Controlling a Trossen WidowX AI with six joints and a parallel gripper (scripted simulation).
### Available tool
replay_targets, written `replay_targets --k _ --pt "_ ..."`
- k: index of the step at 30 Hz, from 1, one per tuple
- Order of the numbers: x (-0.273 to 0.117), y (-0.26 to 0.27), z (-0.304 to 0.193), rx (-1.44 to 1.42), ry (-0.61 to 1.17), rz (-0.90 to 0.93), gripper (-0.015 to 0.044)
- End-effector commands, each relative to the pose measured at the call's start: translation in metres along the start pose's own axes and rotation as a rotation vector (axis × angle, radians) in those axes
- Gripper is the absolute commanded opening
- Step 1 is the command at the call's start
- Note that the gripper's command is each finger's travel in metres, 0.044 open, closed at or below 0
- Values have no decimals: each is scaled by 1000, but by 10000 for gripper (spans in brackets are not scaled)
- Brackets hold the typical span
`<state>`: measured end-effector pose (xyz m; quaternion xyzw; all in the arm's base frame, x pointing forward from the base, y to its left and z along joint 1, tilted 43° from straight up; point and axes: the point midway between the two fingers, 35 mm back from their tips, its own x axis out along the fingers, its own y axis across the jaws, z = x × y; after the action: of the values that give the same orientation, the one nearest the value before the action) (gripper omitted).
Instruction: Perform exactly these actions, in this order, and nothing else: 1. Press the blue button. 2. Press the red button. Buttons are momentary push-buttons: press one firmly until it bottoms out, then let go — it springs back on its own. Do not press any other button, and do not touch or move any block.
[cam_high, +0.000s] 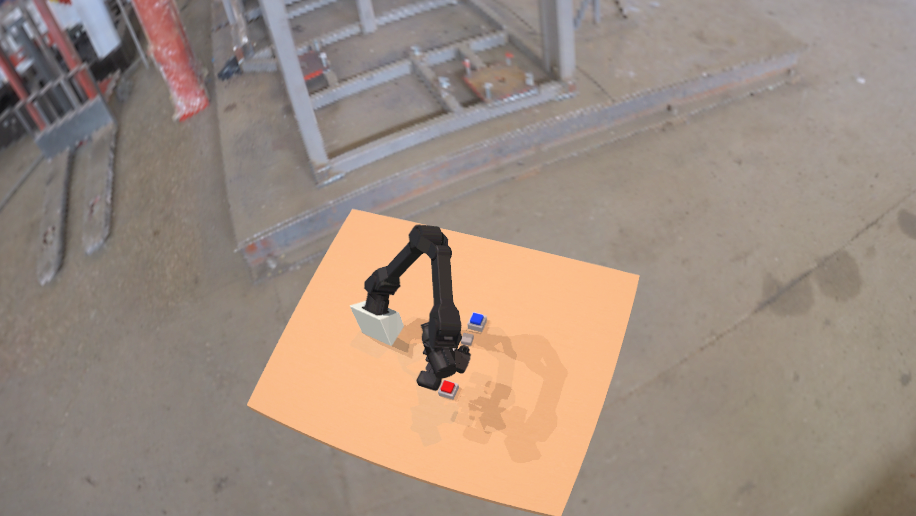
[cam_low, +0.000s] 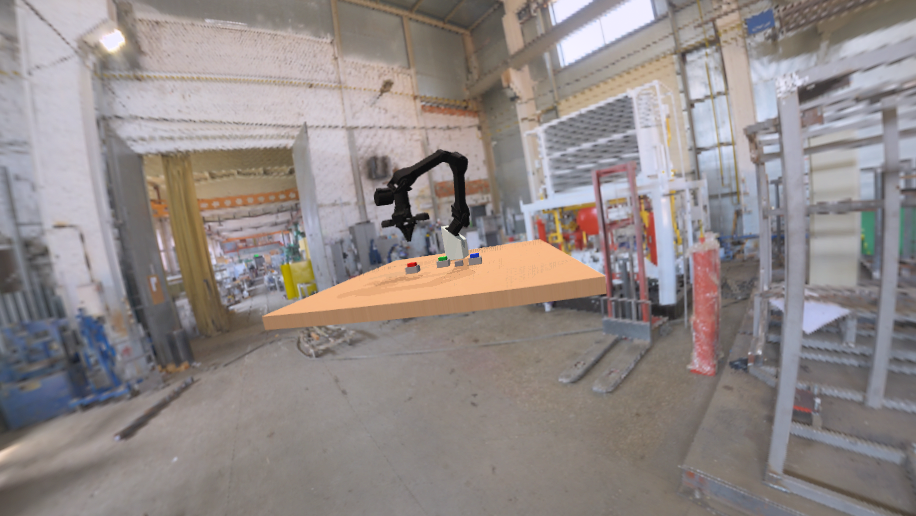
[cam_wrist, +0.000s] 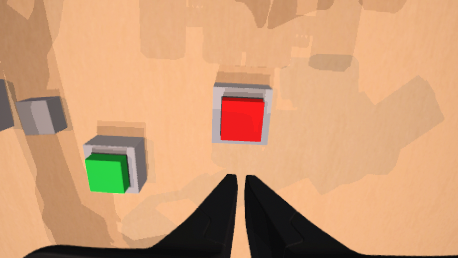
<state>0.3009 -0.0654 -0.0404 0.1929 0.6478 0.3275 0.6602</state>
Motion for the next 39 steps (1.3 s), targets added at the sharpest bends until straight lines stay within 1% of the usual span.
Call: replay_targets --k 1,3,5,11,31,39 --pt "12 -5 3 -13 -3 -10 20" --pt "47 -5 3 -13 -4 -9 20" --pt "60 -4 2 -13 -4 -7 20" --pt "61 -4 2 -13 -4 -7 20" --pt "94 -4 2 -13 -4 -6 20" --pt "95 -4 2 -14 -4 -6 20"
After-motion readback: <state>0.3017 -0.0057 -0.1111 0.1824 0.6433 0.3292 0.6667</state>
